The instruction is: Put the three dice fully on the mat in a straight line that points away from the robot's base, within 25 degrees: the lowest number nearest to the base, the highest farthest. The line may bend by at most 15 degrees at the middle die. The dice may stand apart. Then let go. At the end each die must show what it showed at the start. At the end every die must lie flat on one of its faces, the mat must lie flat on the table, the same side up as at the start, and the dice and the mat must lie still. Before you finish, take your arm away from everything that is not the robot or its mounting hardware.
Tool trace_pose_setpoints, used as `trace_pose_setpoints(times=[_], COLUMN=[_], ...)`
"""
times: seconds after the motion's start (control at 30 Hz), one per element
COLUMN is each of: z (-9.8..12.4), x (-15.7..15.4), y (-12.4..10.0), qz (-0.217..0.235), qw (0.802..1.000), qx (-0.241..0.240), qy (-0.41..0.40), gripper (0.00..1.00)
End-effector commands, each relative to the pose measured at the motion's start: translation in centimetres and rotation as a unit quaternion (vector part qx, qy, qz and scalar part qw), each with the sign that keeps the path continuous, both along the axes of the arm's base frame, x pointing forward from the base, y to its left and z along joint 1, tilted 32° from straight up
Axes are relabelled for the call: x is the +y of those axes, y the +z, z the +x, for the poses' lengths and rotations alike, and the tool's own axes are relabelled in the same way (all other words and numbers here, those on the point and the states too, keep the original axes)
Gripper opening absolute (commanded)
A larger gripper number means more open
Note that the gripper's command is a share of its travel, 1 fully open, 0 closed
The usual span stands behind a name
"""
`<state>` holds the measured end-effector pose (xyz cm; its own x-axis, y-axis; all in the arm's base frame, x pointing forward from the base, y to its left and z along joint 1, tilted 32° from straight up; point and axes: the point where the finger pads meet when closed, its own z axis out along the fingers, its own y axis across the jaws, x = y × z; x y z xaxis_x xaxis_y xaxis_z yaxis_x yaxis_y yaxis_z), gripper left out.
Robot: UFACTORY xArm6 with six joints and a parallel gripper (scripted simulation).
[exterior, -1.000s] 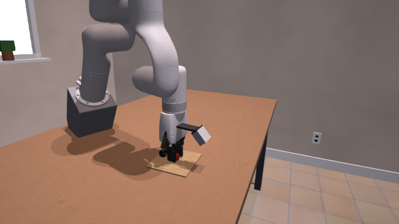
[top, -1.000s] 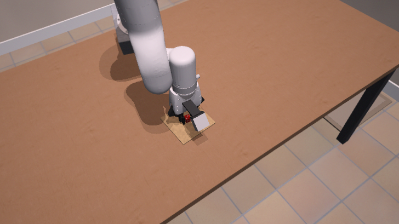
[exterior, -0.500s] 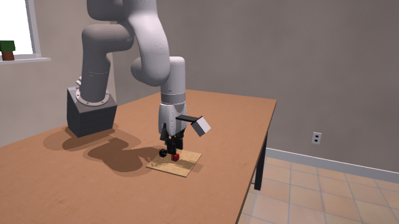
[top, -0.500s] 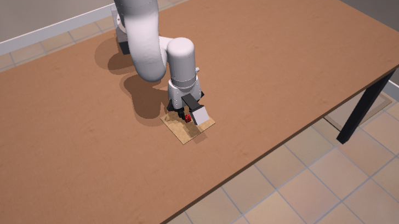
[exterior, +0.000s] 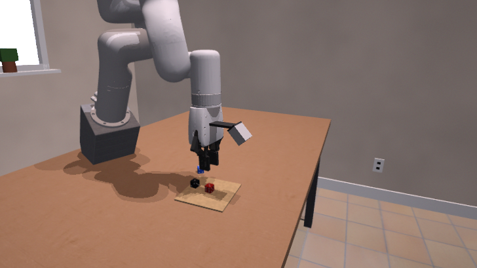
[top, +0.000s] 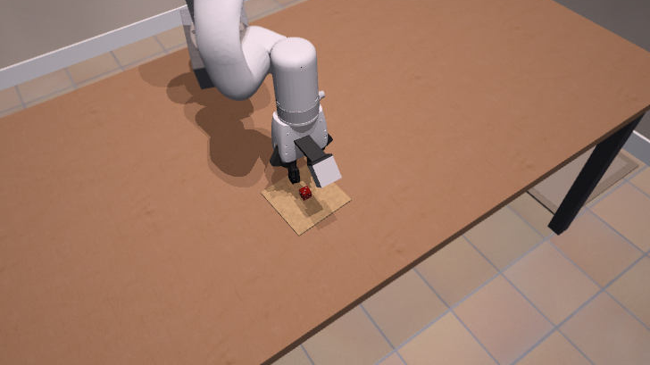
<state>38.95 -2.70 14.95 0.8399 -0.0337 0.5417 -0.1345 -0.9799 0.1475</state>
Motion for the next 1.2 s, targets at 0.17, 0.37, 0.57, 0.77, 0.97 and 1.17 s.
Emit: trace_pose_setpoints(times=[0.17,0.37,0.57,0.77,0.97,1.17], z=[-0.76,-0.77,-0.77,-0.77,-0.78,-1.2], x=[0.23,0.23,0.23,0.23,0.26,1.14], y=[1.66,1.67,1.67,1.67,1.66,0.9], qz=[0.01,0.01,0.01,0.01,0.009,-0.046], qw=[1.0,1.0,1.0,1.0,1.0,0.994], qx=[0.02,0.02,0.02,0.02,0.02,0.042], qy=[0.004,0.004,0.004,0.004,0.006,0.093], gripper=[0.36,1.0,1.0,1.0,1.0,1.0])
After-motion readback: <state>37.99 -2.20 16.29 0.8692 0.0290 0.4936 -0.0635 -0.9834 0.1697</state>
